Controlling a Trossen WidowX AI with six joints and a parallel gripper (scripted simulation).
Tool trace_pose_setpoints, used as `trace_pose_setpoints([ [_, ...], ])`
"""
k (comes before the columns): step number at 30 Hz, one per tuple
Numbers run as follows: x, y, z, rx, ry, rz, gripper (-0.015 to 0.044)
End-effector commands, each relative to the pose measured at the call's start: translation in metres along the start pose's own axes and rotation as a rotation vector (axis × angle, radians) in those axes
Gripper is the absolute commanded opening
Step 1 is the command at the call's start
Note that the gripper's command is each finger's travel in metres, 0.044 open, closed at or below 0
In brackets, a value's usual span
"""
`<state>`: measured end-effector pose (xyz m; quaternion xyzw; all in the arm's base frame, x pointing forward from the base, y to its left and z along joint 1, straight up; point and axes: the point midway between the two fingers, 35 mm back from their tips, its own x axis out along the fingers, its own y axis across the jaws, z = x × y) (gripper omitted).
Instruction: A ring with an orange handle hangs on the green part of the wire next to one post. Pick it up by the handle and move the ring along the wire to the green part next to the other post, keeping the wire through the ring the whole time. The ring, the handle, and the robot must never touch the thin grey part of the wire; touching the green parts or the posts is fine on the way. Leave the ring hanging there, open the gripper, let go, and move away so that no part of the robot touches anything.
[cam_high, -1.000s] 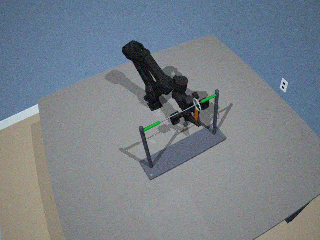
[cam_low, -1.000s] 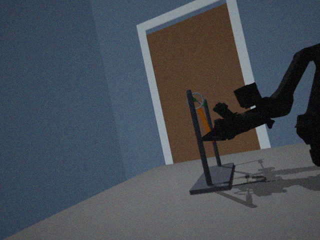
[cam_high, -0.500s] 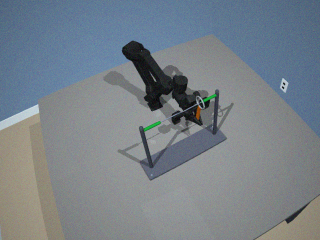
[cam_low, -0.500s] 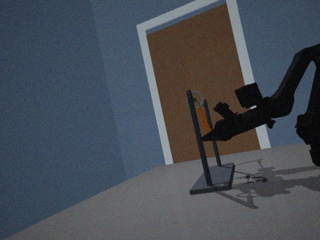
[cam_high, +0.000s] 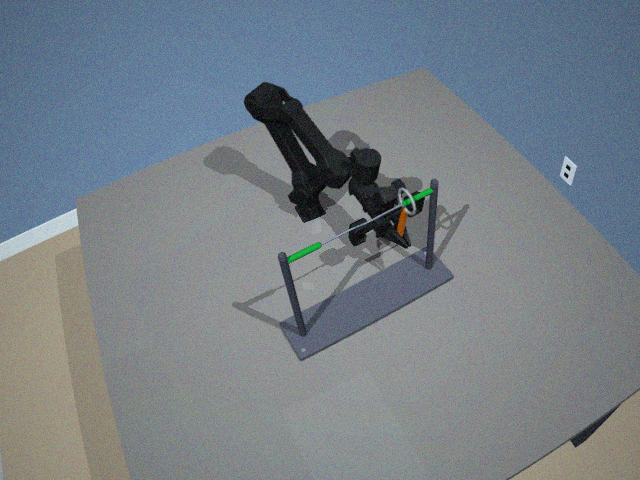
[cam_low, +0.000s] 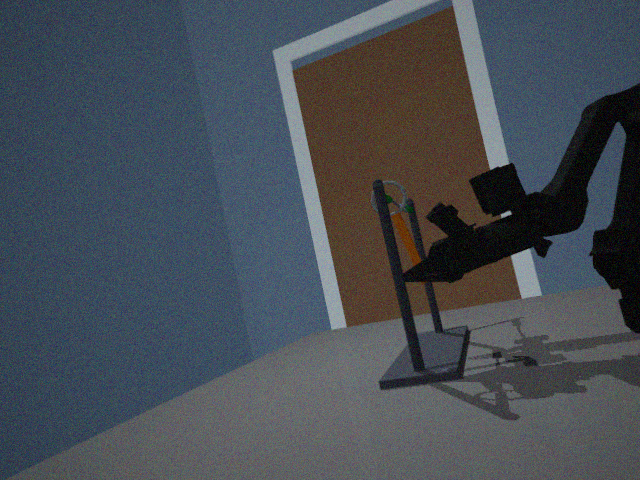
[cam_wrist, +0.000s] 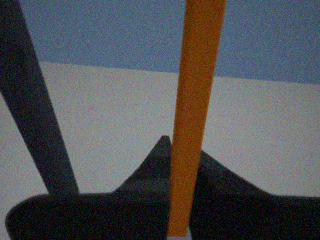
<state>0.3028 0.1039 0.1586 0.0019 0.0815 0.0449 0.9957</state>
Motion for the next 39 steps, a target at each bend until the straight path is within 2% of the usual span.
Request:
trace_pose_setpoints([
  [1, 0.001, 0.003, -0.001, 0.003, 0.002, -0.004, -0.0150],
  [39, 0.004, 0.008, -0.019, 0.003, 0.003, -0.003, -0.0150],
])
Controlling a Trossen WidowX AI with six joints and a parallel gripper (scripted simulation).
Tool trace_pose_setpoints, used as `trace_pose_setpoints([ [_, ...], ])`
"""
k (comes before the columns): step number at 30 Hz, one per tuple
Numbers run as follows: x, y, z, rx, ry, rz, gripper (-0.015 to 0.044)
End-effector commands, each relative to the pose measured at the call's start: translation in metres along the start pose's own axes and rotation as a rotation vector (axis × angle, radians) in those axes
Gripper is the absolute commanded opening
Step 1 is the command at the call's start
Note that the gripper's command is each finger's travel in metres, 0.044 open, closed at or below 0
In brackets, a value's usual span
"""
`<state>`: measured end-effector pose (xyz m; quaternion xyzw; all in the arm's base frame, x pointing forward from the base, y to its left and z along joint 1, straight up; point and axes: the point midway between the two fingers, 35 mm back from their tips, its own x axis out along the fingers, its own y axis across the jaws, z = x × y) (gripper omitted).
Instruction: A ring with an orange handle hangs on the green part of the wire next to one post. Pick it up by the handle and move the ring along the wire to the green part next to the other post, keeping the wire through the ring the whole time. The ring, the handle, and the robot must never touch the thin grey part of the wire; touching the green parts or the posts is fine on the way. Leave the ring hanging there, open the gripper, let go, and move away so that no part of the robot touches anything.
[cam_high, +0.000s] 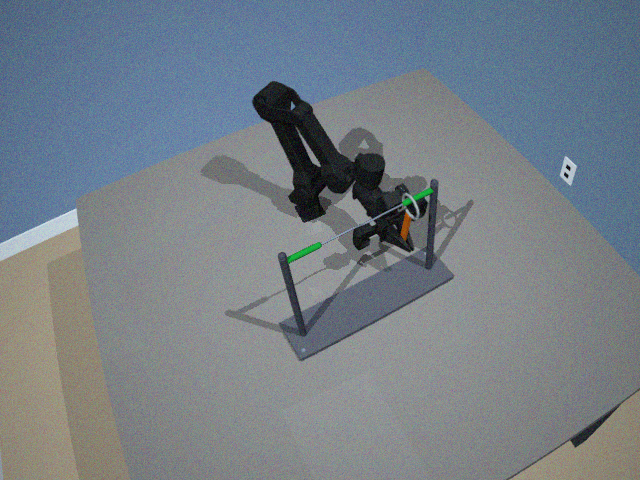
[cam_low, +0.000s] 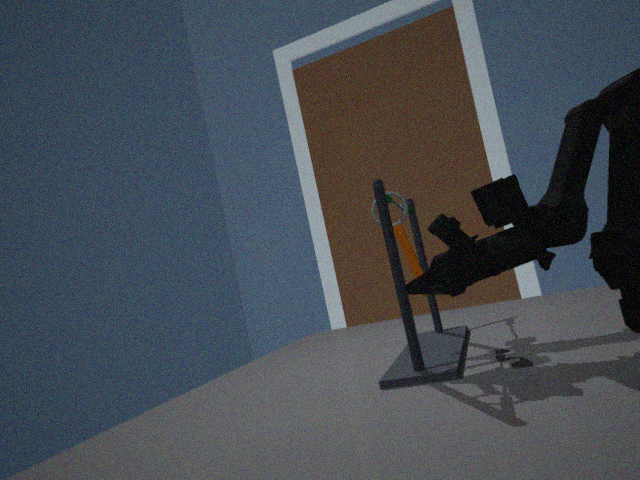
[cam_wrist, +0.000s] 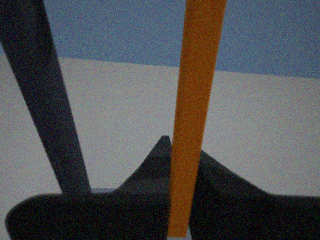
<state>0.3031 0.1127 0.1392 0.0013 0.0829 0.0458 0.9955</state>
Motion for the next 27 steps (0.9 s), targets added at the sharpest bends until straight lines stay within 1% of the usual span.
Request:
trace_pose_setpoints([
  [1, 0.000, -0.001, 0.000, 0.004, 0.000, -0.004, -0.0150],
  [4, 0.000, -0.001, 0.000, 0.004, 0.000, -0.004, -0.0150],
  [16, -0.001, 0.000, 0.000, 0.000, 0.000, 0.000, 0.0160],
  [27, -0.022, 0.002, 0.002, 0.003, 0.003, -0.002, 0.0160],
])
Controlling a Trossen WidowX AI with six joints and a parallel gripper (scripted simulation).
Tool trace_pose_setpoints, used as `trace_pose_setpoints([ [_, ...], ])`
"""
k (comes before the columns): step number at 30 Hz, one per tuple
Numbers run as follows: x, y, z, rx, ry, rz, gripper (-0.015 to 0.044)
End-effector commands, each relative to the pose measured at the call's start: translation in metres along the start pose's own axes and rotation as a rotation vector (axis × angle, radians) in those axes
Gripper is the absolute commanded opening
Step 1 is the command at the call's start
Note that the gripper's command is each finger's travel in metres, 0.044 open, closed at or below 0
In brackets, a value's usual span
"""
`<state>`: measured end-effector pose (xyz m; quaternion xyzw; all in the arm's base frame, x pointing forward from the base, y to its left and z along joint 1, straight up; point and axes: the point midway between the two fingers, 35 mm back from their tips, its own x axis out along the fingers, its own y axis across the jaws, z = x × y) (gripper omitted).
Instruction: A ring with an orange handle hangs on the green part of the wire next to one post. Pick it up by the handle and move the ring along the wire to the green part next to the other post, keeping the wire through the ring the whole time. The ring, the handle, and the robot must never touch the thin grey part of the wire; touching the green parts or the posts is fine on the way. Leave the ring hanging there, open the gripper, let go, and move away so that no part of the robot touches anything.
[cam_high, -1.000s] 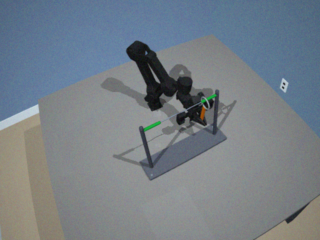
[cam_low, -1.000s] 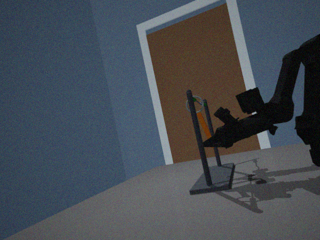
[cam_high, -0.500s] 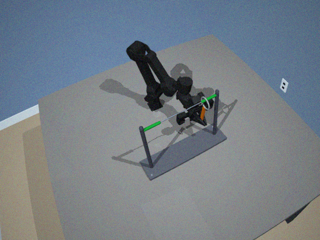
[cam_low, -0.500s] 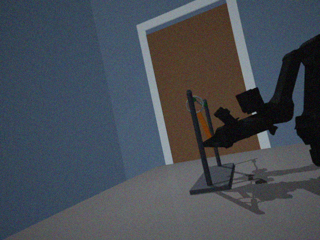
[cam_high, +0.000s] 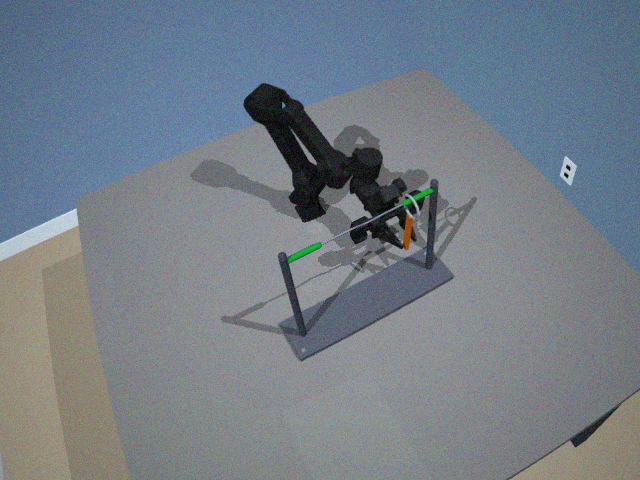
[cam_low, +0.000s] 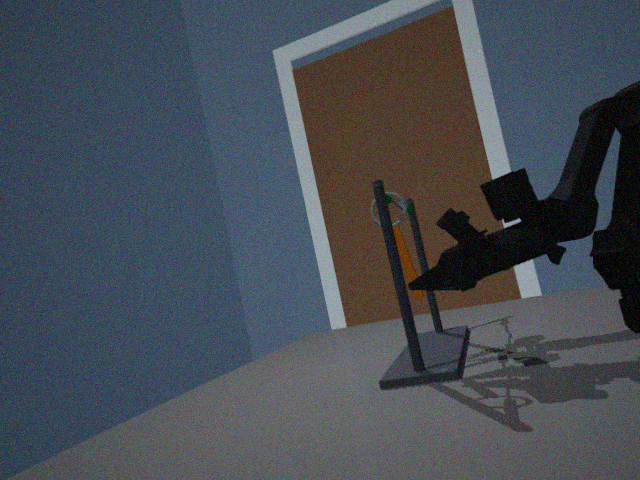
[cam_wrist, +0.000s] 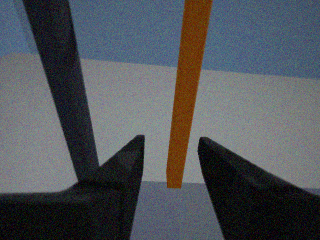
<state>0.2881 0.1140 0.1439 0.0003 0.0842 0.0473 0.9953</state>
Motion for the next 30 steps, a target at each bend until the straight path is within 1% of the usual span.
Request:
trace_pose_setpoints([
  [1, -0.008, -0.001, 0.000, 0.005, 0.000, -0.005, 0.0160],
  [15, -0.034, -0.003, -0.003, 0.007, 0.002, -0.007, 0.0160],
  [30, -0.035, -0.003, -0.003, 0.007, 0.002, -0.007, 0.0160],
])
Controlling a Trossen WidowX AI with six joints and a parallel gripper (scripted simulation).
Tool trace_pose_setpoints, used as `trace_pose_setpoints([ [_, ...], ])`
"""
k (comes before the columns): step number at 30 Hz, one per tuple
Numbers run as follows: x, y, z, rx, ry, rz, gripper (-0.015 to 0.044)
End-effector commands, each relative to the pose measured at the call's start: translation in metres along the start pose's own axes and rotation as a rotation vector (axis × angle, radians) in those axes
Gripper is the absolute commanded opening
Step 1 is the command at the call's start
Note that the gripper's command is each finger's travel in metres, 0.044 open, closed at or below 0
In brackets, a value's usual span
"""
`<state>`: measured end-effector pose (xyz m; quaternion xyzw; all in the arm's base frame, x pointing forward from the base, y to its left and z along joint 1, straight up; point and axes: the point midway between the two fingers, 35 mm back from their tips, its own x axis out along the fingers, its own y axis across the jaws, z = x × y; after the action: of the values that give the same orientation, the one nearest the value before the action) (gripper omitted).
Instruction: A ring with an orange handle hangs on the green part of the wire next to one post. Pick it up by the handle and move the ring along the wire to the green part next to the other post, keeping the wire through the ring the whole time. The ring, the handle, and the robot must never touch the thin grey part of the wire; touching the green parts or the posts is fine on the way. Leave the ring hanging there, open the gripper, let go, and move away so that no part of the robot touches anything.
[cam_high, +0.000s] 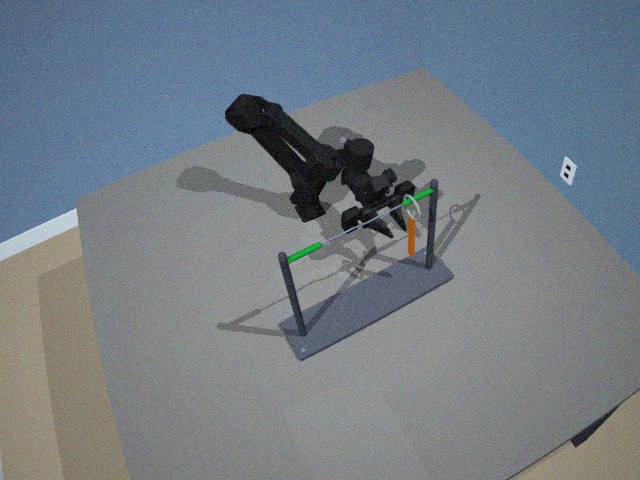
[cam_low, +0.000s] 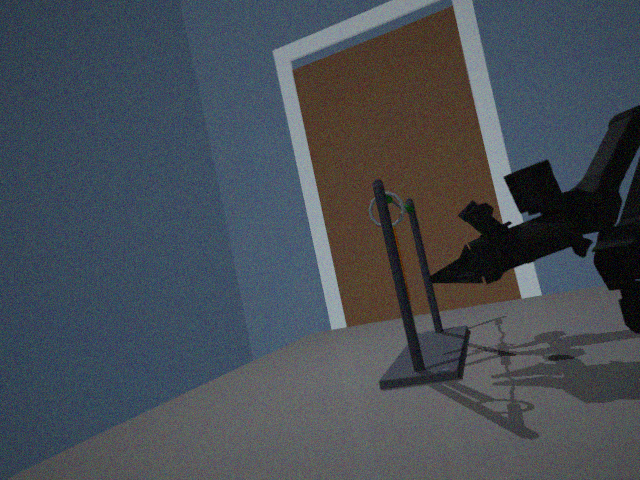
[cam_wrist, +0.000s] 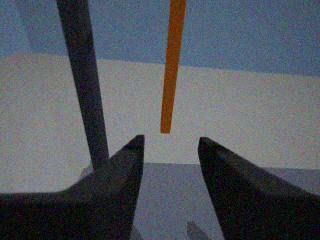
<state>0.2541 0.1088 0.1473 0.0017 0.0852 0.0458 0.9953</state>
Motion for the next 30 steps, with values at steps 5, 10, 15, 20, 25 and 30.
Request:
trace_pose_setpoints([
  [5, 0.000, -0.001, 0.000, 0.004, 0.000, -0.004, 0.0160],
  [10, -0.001, 0.000, 0.000, 0.001, -0.001, 0.000, 0.0186],
  [15, -0.026, 0.000, 0.001, 0.001, 0.002, 0.000, 0.0317],
  [20, -0.045, -0.003, -0.001, 0.000, 0.000, 0.000, 0.0440],
  [25, -0.045, -0.003, -0.001, 0.000, 0.000, 0.000, 0.0440],
  [30, -0.045, -0.003, -0.001, 0.000, 0.000, 0.000, 0.0440],
])
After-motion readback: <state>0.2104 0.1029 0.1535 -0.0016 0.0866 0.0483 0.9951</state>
